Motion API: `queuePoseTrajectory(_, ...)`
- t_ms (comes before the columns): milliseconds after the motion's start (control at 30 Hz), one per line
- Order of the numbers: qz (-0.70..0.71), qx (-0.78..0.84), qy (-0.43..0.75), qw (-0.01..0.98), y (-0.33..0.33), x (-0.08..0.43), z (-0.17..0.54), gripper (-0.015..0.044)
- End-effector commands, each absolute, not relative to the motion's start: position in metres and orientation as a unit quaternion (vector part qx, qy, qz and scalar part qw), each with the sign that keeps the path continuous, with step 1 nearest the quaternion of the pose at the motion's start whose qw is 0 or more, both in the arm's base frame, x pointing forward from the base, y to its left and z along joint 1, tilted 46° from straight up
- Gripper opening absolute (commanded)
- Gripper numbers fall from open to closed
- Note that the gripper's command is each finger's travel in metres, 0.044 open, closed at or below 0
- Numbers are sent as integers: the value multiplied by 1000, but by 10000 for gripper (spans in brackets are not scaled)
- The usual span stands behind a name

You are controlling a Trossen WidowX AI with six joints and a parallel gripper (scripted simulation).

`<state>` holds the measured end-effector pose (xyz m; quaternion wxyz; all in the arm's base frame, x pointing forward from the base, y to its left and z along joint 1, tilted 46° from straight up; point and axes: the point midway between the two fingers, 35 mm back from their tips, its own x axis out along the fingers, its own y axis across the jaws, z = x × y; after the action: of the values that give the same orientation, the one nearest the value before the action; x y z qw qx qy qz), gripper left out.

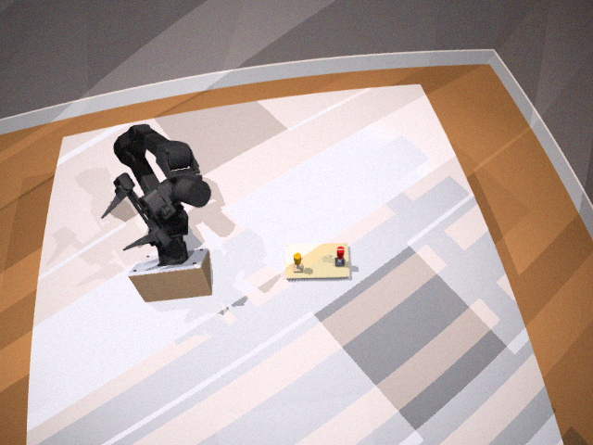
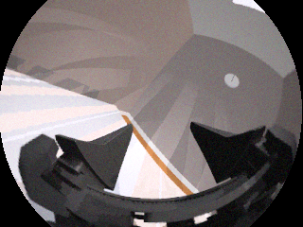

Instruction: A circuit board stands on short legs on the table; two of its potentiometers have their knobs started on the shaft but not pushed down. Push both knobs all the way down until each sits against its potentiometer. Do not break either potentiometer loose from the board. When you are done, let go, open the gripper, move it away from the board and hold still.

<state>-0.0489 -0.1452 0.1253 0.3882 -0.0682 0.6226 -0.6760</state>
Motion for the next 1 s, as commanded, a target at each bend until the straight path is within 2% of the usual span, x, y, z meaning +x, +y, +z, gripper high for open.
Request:
queuePoseTrajectory(0, -674, -67, 624, 389, -145, -48, 125, 374)
queuePoseTrajectory(467, -500, 9, 732, 462, -147, 10, 103, 6)
queuePoseTrajectory(967, -270, 80, 798, 532, -128, 90, 79, 0)
